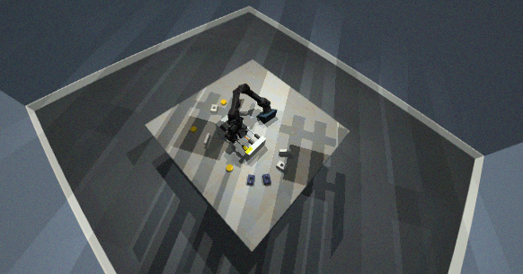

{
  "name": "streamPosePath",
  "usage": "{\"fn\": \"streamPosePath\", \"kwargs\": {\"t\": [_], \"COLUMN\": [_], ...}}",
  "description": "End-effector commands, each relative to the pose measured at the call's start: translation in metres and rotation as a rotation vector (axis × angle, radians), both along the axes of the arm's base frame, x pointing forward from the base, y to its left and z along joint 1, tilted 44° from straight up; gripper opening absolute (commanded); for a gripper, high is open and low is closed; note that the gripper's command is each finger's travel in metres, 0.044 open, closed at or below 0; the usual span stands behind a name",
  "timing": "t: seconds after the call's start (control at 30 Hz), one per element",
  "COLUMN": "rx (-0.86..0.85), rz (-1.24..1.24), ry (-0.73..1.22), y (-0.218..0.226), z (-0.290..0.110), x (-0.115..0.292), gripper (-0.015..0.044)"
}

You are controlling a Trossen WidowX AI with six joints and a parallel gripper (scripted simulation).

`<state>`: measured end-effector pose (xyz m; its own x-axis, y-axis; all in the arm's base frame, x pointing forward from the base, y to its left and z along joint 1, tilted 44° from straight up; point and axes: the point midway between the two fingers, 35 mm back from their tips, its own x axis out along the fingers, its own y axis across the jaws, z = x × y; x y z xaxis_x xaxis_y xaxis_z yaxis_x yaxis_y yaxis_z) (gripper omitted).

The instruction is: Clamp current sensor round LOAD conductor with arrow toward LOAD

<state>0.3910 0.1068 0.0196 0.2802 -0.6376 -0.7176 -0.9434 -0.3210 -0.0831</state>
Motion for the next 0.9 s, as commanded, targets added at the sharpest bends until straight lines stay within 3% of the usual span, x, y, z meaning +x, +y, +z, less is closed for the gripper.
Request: {"fn": "streamPosePath", "kwargs": {"t": [0.0,0.87], "rx": [0.021,0.021], "rz": [0.025,0.026], "ry": [-0.031,-0.032], "y": [0.0470,0.0535], "z": [0.0482,0.0571], "x": [-0.0176,-0.0226], "gripper": [0.0440,0.0440]}}
